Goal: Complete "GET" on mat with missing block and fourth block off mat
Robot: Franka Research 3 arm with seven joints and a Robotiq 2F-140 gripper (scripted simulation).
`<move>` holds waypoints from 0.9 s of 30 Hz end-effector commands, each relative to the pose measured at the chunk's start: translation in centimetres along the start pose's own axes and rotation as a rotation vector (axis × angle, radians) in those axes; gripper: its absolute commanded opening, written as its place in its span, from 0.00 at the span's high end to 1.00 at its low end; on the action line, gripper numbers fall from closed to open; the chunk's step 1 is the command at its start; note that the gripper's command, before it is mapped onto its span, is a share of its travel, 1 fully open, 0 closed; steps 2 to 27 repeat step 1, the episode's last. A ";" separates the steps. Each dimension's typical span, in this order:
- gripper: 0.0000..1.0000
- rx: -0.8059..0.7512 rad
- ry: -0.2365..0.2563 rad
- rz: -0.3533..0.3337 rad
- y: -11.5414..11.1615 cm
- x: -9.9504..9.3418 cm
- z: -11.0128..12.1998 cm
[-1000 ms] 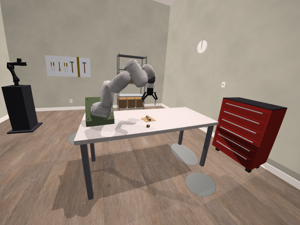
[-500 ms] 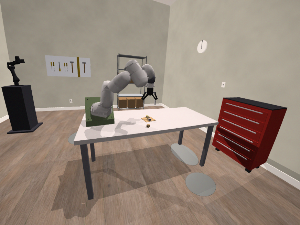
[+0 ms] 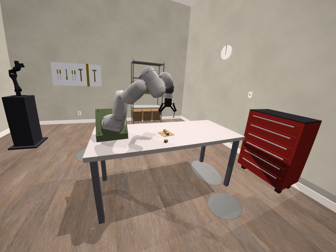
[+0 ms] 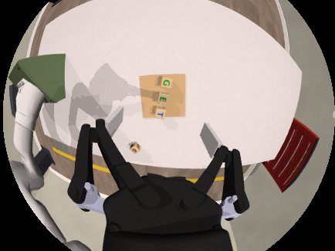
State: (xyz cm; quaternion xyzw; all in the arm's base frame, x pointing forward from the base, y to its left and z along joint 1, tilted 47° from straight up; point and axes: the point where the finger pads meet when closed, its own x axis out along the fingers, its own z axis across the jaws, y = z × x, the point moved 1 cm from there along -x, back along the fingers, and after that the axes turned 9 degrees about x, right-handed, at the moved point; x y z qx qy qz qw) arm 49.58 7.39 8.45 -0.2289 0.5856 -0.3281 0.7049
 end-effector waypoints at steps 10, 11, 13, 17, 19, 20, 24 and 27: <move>0.00 -0.004 0.001 0.001 0.0 -0.2 0.0; 0.00 -0.004 0.001 0.001 0.0 -0.2 0.0; 0.00 -0.004 0.001 0.001 0.0 -0.2 0.0; 0.00 -0.004 0.001 0.001 0.0 -0.2 0.0; 0.00 -0.004 0.001 0.001 0.0 -0.2 0.0; 0.00 -0.004 0.001 0.001 0.0 -0.2 0.0; 0.00 -0.004 0.001 0.001 0.0 -0.2 0.0; 0.00 -0.004 0.001 0.001 0.0 -0.2 0.0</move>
